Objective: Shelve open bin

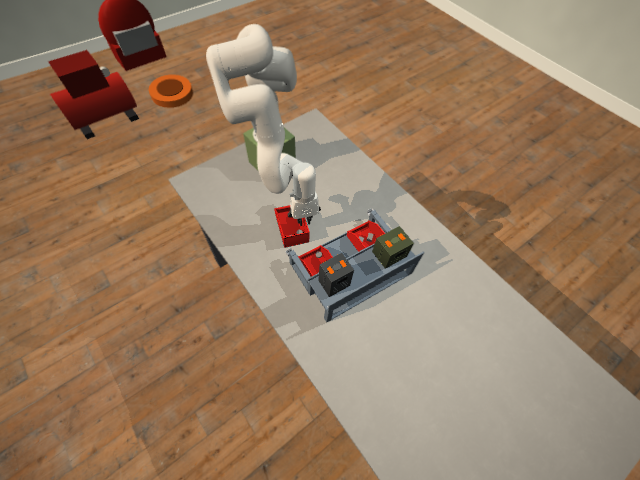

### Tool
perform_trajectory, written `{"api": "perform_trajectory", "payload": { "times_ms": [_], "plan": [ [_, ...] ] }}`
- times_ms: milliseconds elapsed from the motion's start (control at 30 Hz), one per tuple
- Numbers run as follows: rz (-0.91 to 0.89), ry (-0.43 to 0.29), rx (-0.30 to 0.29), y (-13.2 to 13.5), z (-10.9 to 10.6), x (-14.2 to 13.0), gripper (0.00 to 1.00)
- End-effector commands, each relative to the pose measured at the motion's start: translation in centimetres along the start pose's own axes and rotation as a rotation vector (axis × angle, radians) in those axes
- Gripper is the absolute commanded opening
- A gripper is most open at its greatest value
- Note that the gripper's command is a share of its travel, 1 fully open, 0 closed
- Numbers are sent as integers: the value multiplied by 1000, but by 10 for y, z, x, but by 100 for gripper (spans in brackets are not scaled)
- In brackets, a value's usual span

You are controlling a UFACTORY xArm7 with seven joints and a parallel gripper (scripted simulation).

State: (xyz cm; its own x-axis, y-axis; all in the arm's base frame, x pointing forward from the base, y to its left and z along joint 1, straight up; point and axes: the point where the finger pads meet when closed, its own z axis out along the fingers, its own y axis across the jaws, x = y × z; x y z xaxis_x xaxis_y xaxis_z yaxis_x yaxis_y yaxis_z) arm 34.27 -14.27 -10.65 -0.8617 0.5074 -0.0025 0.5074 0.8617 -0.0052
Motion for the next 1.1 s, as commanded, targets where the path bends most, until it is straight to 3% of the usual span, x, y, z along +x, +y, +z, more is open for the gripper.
{"api": "perform_trajectory", "payload": {
  "times_ms": [0,1067],
  "plan": [
    [0,-3,0,0,4,-1,28],
    [0,-3,0,0,0,-1,28]
  ]
}}
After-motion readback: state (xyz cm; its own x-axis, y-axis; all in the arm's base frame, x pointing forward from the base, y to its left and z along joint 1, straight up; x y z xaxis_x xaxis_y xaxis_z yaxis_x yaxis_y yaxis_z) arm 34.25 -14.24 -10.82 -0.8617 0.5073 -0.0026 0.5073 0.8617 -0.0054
